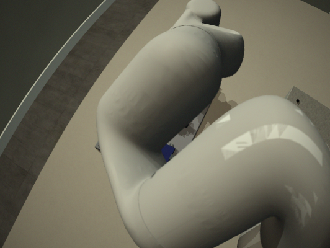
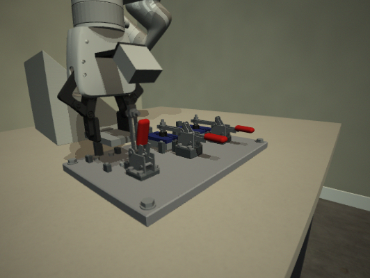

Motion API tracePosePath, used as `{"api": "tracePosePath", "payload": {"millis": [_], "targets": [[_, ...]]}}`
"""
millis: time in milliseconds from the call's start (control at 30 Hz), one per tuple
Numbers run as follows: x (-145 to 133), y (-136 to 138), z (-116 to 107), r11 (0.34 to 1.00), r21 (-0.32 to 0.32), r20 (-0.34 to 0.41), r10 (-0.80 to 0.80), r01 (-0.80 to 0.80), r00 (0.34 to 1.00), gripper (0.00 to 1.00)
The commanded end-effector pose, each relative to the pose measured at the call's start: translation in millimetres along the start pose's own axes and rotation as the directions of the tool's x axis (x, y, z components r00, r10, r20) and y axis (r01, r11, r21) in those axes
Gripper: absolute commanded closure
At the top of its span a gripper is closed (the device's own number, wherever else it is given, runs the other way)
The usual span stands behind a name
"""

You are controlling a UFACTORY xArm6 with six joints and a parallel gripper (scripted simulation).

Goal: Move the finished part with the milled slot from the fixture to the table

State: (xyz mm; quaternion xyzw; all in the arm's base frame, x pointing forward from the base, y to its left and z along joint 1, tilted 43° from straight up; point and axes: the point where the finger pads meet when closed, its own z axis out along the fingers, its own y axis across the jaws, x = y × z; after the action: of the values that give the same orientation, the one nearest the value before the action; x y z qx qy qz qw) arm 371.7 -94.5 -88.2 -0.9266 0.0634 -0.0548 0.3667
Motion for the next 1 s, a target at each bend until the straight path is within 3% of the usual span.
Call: {"api": "tracePosePath", "payload": {"millis": [0,400,967], "targets": [[1.3,0.5,-1.7,1.0,-0.002,-0.003,-0.001,0.001,1.0,1.0],[0.6,0.5,-4.7,1.0,-0.002,-0.003,-0.001,0.001,1.0,1.0],[-5.8,0.4,-31.5,1.0,-0.002,-0.003,-0.001,0.001,1.0,1.0]]}}
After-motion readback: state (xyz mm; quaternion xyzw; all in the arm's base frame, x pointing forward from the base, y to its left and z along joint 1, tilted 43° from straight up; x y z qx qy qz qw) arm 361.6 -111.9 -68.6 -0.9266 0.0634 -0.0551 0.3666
